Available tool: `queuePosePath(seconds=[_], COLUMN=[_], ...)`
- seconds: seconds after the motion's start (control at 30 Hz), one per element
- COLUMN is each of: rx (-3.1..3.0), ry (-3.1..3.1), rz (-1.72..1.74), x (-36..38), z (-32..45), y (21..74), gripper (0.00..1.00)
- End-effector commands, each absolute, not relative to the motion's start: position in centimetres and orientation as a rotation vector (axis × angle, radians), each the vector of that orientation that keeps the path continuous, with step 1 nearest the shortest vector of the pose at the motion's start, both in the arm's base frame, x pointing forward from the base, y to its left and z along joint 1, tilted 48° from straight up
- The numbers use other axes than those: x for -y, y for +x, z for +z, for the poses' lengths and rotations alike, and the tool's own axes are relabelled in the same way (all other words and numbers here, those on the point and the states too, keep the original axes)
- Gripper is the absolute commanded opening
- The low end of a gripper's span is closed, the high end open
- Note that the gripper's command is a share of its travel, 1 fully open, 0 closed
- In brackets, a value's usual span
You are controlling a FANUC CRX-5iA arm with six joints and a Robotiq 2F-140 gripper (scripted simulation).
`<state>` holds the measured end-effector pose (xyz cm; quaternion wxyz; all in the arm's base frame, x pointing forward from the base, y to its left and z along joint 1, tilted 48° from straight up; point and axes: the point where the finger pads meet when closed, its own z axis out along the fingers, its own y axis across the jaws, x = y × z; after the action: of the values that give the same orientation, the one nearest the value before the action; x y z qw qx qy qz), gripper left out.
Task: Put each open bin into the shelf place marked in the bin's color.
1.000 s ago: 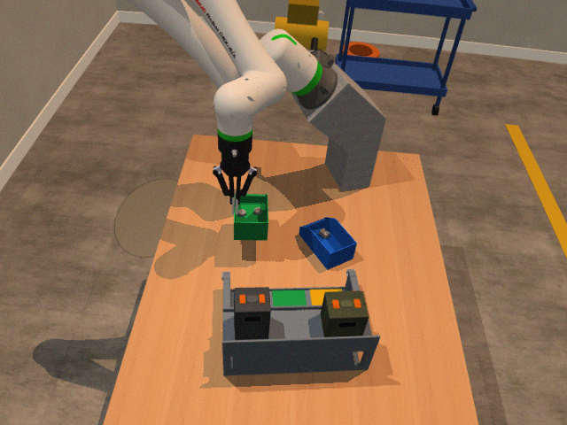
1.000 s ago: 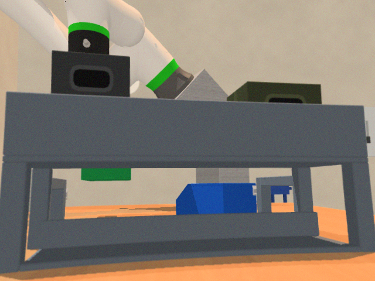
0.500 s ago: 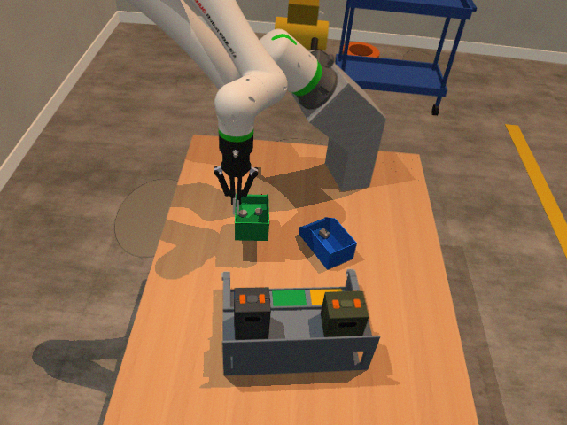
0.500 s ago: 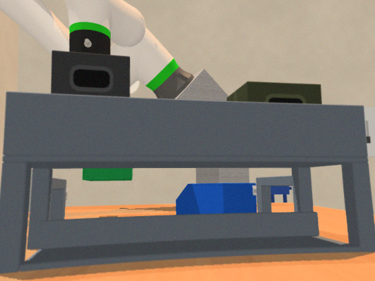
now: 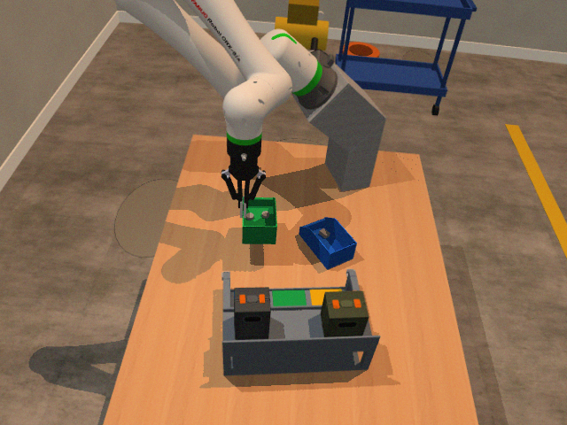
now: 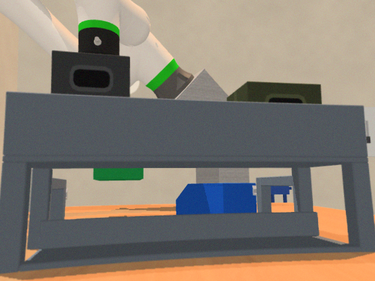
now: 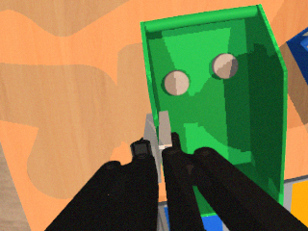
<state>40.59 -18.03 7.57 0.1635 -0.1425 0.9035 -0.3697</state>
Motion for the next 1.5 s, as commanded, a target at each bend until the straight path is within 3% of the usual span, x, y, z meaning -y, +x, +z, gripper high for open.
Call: queuePosePath(seconds=[0.0,1.47], rx=[-2.576,-2.578], ry=[-0.41,-0.446], rz=[-1.055,-1.065], x=[17.2,10.2], z=[7.1,2.7], y=[41.0,44.5], gripper=[0.0,0.0])
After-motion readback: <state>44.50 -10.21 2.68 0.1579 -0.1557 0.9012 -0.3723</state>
